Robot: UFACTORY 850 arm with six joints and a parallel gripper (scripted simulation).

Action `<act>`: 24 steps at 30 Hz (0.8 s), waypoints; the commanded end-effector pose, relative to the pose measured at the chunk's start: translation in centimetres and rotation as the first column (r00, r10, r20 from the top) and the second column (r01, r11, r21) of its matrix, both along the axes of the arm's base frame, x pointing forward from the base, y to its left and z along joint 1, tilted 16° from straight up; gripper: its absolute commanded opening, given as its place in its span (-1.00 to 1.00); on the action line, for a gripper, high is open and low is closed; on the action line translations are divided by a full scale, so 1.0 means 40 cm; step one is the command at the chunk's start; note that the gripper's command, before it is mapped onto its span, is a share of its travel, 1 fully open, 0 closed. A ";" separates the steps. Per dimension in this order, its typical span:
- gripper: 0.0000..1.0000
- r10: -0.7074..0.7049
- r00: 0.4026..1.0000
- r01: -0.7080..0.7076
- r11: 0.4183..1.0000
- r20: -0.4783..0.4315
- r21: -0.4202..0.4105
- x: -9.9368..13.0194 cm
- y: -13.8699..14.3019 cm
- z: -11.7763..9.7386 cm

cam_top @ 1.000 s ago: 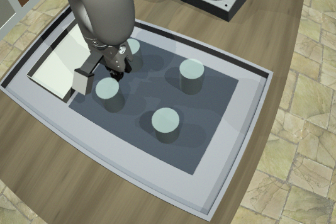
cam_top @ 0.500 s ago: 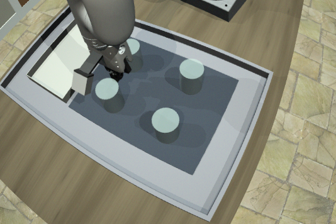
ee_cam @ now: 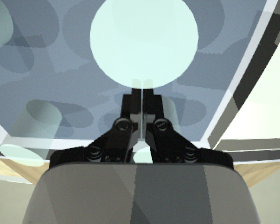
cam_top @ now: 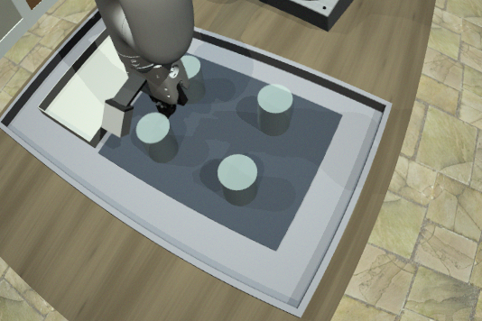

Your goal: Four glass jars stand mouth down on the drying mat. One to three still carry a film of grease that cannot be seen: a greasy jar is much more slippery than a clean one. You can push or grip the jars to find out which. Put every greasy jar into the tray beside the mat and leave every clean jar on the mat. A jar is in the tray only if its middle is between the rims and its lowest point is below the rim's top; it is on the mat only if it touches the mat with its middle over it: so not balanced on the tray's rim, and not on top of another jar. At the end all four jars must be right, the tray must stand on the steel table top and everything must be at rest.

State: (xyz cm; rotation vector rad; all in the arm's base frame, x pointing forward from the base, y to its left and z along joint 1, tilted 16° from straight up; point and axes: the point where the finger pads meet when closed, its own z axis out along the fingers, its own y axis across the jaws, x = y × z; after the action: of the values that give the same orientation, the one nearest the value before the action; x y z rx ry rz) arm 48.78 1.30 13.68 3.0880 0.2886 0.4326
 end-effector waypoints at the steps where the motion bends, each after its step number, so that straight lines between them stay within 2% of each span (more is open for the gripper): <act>1: -1.00 0.000 1.000 0.000 1.000 0.001 -0.001 0.003 0.000 0.003; 24: -1.00 0.000 1.000 0.000 1.000 0.001 -0.001 0.007 0.001 0.010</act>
State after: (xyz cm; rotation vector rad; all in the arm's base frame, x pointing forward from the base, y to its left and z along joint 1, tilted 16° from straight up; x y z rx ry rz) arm 48.99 1.35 13.98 3.0878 0.2886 0.4324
